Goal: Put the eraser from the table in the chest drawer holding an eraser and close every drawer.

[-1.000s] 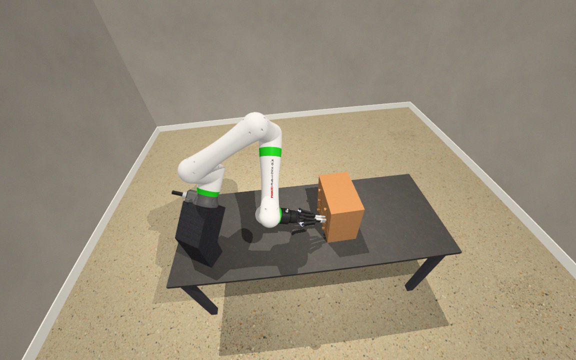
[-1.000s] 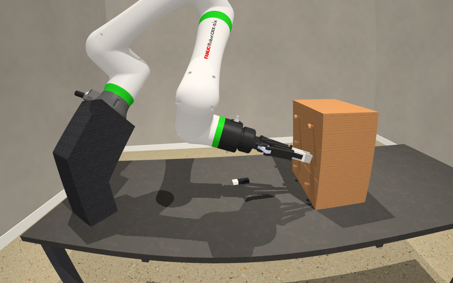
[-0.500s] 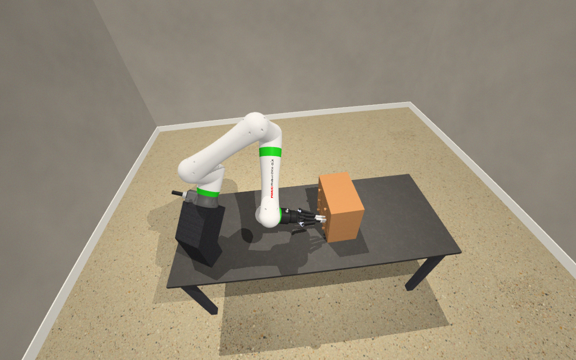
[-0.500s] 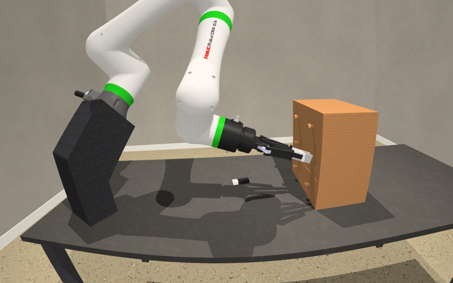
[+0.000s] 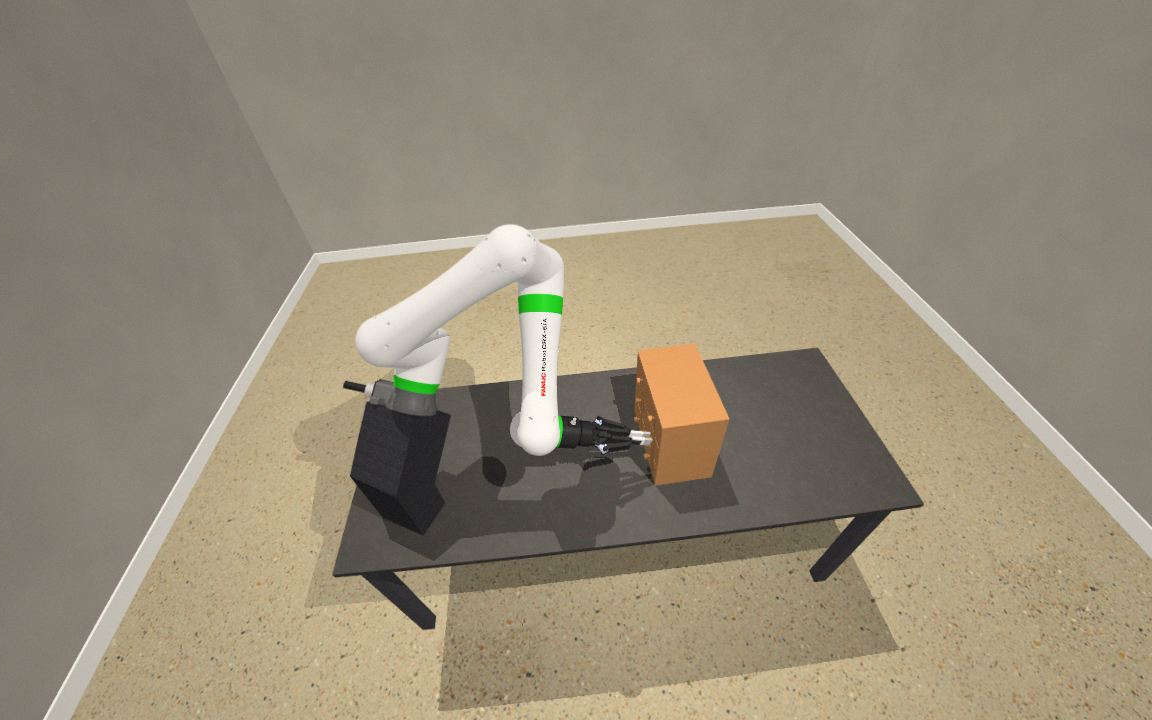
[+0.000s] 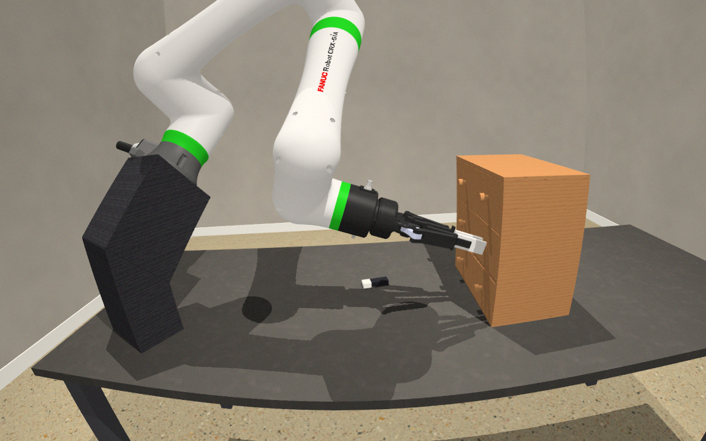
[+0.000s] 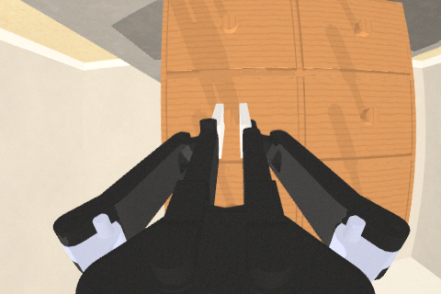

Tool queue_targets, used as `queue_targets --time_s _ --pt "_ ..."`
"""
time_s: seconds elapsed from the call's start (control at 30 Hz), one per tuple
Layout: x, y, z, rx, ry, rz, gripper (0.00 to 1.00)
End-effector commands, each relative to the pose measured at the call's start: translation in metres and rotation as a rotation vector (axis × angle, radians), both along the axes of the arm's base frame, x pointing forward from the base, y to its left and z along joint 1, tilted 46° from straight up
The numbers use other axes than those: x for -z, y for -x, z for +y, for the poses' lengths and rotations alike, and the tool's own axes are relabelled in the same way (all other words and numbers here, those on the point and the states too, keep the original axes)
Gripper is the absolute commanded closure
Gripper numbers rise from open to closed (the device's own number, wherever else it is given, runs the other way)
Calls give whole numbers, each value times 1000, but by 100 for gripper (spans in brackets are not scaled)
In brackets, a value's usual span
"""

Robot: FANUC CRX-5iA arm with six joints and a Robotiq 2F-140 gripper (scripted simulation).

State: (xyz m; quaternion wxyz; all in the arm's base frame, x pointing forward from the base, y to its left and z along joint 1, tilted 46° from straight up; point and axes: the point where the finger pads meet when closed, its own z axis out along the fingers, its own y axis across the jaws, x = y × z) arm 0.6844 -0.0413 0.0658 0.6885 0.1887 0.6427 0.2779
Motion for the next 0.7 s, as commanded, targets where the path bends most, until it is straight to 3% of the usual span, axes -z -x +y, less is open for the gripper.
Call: queue_targets --time_s 0.0,0.67 --pt "0 1 0 0 0 0 92" --pt "6 14 2 0 0 0 92"
